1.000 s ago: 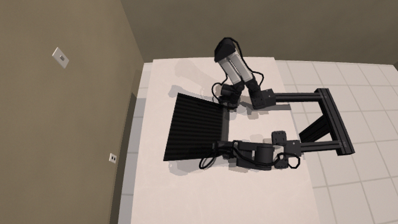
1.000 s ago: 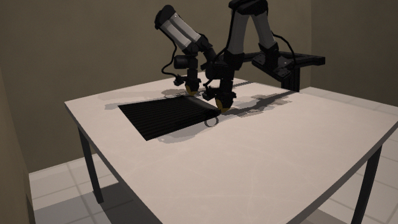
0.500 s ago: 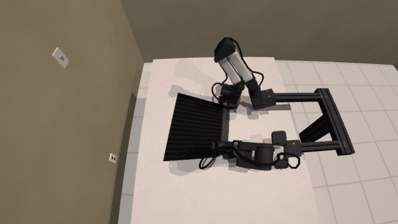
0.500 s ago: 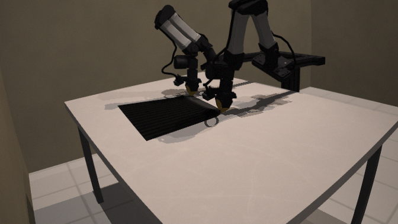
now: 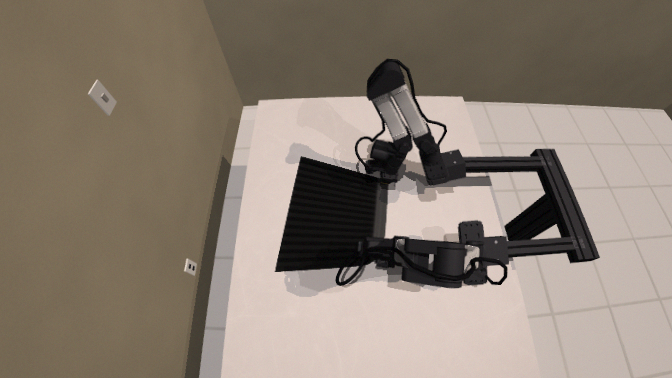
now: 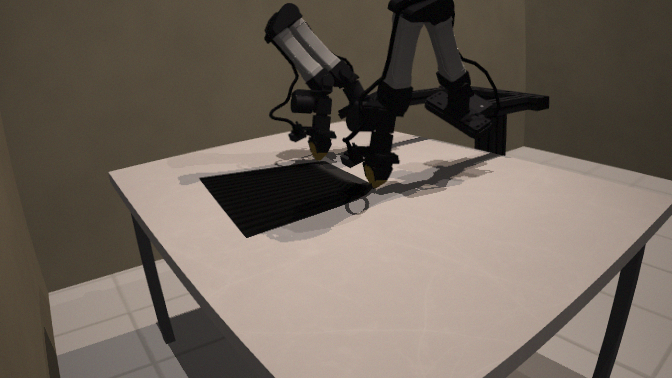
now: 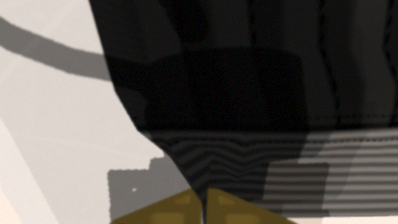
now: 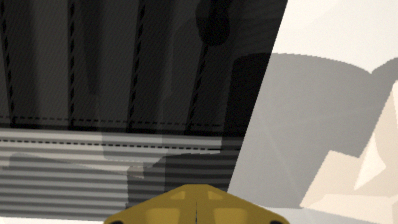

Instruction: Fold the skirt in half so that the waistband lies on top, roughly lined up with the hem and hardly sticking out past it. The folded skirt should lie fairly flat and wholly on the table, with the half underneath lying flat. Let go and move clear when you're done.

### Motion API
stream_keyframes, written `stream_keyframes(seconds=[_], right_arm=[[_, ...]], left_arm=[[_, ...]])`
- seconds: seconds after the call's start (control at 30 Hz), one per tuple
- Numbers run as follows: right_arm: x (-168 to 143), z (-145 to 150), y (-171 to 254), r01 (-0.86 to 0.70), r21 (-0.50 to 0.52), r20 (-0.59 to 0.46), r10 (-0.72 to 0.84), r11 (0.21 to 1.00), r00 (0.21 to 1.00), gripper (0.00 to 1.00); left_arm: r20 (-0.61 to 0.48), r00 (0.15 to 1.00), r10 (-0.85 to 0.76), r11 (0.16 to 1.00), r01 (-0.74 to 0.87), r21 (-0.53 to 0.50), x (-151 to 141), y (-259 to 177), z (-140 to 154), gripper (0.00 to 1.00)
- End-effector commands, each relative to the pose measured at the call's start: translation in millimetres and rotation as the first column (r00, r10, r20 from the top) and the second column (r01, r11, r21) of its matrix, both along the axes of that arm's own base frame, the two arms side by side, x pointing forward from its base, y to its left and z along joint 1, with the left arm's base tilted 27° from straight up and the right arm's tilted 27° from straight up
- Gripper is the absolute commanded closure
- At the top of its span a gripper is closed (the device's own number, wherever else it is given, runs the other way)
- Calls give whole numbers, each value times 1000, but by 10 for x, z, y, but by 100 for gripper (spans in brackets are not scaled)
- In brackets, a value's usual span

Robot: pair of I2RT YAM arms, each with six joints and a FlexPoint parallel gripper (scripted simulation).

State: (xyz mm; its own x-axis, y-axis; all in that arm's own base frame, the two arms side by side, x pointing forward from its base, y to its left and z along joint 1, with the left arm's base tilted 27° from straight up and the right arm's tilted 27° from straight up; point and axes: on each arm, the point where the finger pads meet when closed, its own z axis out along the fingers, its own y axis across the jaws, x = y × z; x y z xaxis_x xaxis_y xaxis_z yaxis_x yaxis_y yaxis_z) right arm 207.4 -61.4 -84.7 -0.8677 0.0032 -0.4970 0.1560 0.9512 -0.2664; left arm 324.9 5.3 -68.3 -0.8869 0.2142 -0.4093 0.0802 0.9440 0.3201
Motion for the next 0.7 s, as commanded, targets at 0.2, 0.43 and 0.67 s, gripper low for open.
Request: stream_keyframes(seconds=[0.2, 0.43, 0.67], right_arm=[[-59, 359, 154, 0, 9, 10, 0, 1000, 1000, 98], [-59, 359, 154, 0, 9, 10, 0, 1000, 1000, 98], [-58, 358, 157, -1, 11, 10, 1, 1000, 1000, 98]], left_arm=[[29, 1000, -3, 1000, 3, 8, -48, -166, 434, 98], [10, 1000, 0, 1000, 0, 7, -89, -130, 361, 98], [10, 1000, 0, 1000, 0, 7, -89, -130, 361, 98]])
